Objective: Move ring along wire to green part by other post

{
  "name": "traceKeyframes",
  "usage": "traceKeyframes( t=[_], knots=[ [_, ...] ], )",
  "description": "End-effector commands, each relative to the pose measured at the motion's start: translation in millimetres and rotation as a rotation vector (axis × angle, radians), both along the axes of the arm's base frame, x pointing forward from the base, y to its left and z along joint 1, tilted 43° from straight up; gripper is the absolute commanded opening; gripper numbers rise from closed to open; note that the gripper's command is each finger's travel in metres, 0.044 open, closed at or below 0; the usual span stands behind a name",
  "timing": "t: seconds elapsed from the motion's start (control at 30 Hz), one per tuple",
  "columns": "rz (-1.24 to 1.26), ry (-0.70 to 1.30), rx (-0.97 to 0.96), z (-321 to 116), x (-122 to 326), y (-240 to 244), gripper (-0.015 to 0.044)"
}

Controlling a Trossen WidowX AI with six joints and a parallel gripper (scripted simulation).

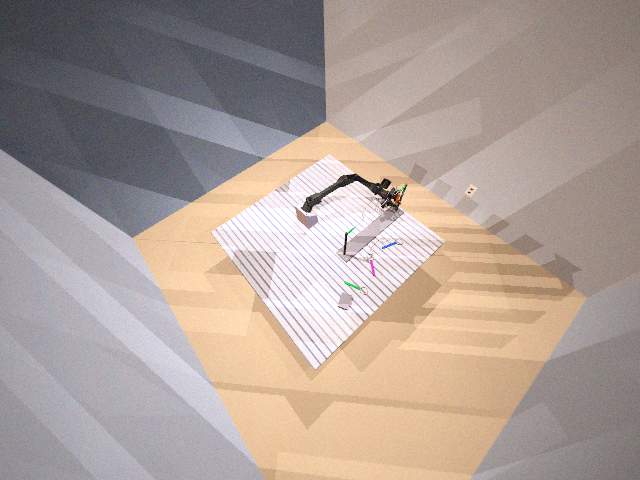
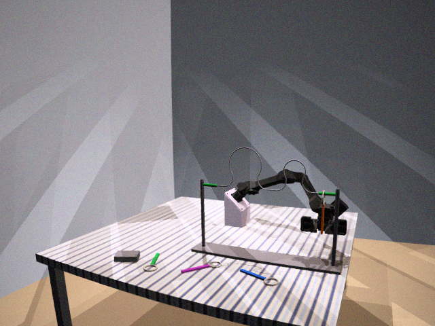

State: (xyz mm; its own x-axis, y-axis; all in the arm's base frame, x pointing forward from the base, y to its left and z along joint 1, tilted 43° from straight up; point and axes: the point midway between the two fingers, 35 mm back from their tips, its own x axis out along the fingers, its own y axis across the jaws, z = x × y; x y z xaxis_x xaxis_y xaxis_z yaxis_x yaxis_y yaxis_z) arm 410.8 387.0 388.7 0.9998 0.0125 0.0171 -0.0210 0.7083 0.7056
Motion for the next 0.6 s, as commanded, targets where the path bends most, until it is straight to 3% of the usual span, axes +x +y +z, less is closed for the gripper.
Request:
traceKeyframes(
  t=[0.0, 0.4, 0.57],
  knots=[
    [0.002, 0.000, -0.004, 0.3, 0.1, 0.1, 0.0160],
    [0.000, 0.000, 0.000, 0.0, 0.0, 0.0, -0.0150],
    [0.000, 0.000, 0.000, 0.0, 0.0, 0.0, -0.0150]
  ],
)
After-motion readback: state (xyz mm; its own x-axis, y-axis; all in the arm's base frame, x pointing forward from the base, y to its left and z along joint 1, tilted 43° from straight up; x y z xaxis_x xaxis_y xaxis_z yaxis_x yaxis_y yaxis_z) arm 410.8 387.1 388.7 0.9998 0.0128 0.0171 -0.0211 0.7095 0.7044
